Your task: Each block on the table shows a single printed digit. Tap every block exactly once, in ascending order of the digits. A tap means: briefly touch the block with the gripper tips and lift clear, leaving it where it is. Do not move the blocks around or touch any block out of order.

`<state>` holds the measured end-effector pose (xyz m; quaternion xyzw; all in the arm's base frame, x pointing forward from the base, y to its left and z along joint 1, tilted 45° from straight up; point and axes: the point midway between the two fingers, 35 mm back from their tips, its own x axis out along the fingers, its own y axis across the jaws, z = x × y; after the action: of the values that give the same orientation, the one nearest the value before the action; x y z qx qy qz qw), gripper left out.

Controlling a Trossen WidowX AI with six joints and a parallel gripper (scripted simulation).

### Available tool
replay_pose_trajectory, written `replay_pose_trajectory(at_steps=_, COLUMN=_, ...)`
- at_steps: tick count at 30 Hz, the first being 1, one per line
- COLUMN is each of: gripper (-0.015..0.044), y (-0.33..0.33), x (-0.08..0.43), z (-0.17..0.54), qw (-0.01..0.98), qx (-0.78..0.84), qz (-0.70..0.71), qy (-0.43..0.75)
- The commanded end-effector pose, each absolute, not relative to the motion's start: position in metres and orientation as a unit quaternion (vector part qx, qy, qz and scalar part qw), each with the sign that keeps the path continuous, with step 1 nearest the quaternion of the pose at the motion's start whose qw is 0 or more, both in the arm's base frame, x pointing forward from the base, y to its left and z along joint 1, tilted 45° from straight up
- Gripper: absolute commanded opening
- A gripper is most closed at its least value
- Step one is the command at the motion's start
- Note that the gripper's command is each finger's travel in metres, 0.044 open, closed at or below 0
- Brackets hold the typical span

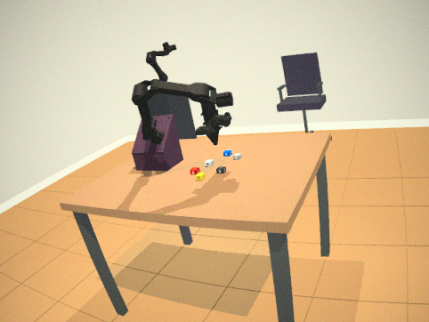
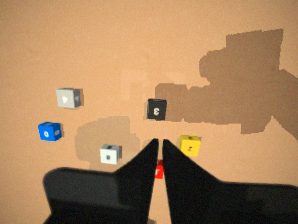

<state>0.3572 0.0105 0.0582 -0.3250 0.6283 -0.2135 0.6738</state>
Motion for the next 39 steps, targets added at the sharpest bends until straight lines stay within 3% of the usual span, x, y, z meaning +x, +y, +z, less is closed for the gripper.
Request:
replay_pose_trajectory(at_steps=1, gripper=0.0020, y=0.017, x=0.364, z=0.054, qw=0.677, qx=-0.320, qz=-0.218, qy=0.626)
replay_pose_trajectory(at_steps=8, gripper=0.0020, y=-0.040, x=0.374, z=-0.003, qw=0.676, qx=-0.321, qz=-0.219, qy=0.626)
replay_pose_trajectory(at_steps=39, gripper=0.0020, y=-0.061, x=0.377, z=-0.024, qw=0.676, qx=-0.321, qz=-0.220, qy=0.626)
